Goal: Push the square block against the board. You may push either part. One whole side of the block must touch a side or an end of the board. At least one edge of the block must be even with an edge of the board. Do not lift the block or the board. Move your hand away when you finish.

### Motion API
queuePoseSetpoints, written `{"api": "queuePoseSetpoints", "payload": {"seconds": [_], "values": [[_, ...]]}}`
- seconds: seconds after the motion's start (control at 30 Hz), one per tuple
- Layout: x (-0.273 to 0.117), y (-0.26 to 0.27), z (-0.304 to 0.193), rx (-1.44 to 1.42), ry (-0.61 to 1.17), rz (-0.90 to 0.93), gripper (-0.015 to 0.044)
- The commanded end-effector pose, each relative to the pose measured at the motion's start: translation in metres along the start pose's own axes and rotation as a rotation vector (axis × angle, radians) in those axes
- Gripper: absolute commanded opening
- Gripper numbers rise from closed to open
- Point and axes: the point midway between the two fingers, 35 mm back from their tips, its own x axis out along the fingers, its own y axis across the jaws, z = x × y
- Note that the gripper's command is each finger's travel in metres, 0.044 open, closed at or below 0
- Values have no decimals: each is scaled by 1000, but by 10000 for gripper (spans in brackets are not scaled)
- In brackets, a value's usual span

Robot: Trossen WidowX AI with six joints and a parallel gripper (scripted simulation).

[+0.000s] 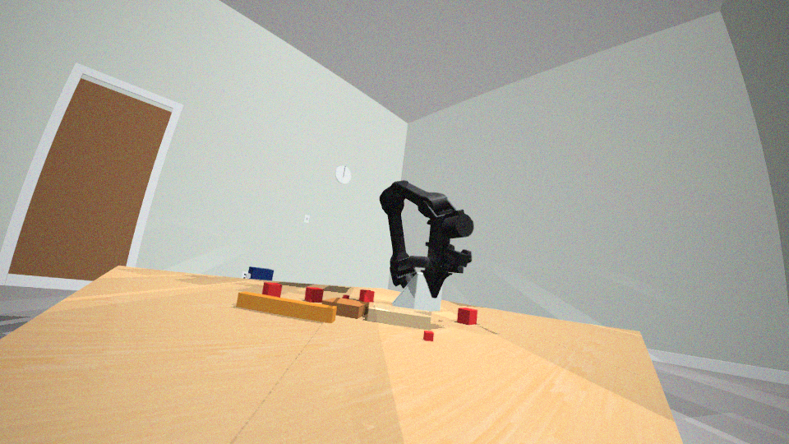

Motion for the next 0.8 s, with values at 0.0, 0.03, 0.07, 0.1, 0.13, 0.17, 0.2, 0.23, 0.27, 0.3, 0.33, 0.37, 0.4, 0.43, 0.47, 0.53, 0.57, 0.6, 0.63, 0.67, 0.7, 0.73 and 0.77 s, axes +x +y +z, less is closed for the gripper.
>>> {"api": "queuePoseSetpoints", "payload": {"seconds": [0.0,0.03,0.07,0.1,0.13,0.17,0.2,0.23,0.27,0.3,0.33,0.37,0.4,0.43,0.47,0.53,0.57,0.6,0.63,0.67,0.7,0.73,0.77], "values": [[1,-5,9,-114,6,-2,0],[1,-6,11,-148,6,-2,0],[2,-7,14,-182,6,-2,0],[2,-8,16,-217,6,-1,0],[2,-9,19,-251,6,-1,0],[2,-10,21,-285,6,0,0],[3,-11,24,-320,6,0,0],[3,-12,26,-354,6,0,0],[3,-13,28,-388,6,1,0],[3,-14,31,-423,6,1,0],[4,-15,33,-457,6,2,0],[4,-16,36,-492,6,2,0],[5,-18,38,-526,6,2,0],[5,-18,38,-526,6,2,0],[5,-18,38,-526,6,2,0],[5,-18,38,-526,6,2,0],[8,-18,39,-531,6,2,0],[17,-19,40,-545,6,3,0],[33,-20,42,-568,7,3,0],[49,-20,43,-591,7,3,0],[58,-20,43,-605,8,3,0],[61,-20,43,-610,8,3,0],[61,-20,43,-610,8,3,0]]}}
